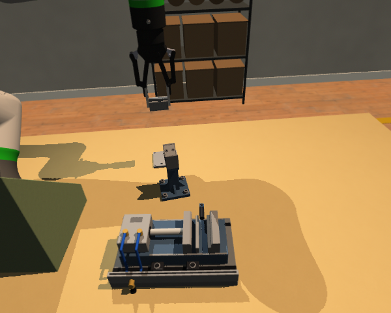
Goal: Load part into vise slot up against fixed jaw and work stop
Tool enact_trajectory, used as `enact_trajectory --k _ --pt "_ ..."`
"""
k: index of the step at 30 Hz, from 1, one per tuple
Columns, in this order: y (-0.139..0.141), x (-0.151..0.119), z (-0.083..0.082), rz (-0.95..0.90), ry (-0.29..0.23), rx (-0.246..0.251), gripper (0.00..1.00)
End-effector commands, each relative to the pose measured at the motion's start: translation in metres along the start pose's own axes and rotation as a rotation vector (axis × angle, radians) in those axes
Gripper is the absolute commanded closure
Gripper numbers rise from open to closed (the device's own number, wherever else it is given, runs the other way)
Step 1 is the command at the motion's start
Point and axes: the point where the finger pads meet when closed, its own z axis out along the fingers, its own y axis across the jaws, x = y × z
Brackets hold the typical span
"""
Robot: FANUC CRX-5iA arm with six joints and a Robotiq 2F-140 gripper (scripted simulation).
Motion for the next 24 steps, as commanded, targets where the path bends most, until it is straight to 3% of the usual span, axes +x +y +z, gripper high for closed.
enact_trajectory --k 1,24 --pt "-0.0001 0.0001 -0.0002 0.000 0.000 0.000 1.00" --pt "-0.0008 0.0024 -0.0002 -0.001 0.000 0.001 1.00"
